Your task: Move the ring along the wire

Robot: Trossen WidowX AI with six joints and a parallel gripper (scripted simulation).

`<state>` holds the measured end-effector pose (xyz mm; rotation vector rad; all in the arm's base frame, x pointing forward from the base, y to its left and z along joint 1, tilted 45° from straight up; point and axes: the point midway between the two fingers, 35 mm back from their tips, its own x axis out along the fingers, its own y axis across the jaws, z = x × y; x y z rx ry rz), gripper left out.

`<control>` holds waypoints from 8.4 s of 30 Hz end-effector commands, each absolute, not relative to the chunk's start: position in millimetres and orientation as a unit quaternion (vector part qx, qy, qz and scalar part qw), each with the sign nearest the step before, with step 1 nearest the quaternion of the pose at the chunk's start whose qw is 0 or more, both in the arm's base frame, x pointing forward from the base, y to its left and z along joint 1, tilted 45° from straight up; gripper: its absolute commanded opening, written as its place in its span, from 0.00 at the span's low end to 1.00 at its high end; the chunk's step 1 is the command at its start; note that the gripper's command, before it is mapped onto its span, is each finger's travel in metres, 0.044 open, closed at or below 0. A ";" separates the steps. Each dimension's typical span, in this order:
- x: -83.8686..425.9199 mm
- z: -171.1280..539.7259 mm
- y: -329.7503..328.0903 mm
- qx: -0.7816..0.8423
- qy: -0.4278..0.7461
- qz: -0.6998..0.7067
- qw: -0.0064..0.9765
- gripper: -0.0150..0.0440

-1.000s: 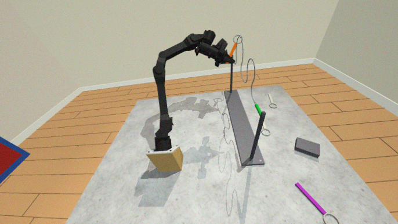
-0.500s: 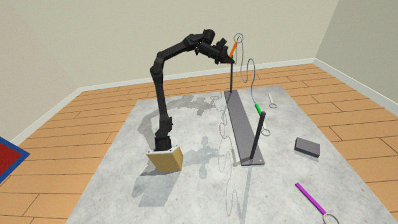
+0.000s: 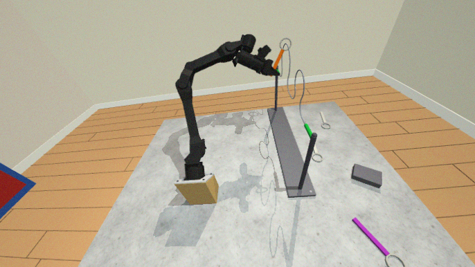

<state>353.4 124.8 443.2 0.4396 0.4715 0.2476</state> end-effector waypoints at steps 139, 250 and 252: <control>351.0 490.9 135.4 0.879 0.059 0.265 0.392 0.00; 350.0 396.3 224.7 0.771 0.112 0.254 0.573 0.00; 350.0 390.2 226.2 0.759 0.116 0.252 0.589 0.00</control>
